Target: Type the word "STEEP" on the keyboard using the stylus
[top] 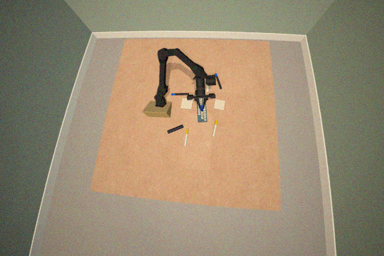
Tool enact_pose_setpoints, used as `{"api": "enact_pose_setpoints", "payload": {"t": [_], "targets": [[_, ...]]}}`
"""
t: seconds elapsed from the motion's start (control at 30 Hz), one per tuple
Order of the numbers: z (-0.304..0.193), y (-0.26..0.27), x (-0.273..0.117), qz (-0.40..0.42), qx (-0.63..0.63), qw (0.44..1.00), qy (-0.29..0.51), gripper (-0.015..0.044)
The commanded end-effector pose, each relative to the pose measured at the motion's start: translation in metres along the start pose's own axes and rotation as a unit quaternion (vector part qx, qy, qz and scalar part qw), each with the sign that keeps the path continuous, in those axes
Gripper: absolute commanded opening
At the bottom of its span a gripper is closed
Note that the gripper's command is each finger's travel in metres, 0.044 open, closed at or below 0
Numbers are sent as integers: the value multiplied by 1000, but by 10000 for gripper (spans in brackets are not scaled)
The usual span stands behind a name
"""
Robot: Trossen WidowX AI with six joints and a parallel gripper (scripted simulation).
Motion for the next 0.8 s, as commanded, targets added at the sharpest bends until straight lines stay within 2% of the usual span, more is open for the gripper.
{"api": "enact_pose_setpoints", "payload": {"t": [0.0,0.23,0.63,0.73,0.77], "targets": [[4,4,-10,-1,1,1000,0,0],[17,20,-43,-1,-2,1000,0,0],[35,24,-33,-1,-2,1000,0,0],[36,24,-32,-1,-2,1000,-1,79],[37,24,-32,-1,-2,1000,-1,81]]}}
Point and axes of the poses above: the point midway between the two fingers, 35 mm back from their tips, its own x axis out along the fingers, its own y axis across the jaws, z = x × y, the point moved 5 cm from there along -x, back along the fingers, and after that the axes turned 6 degrees about x, right-handed, at the moved point
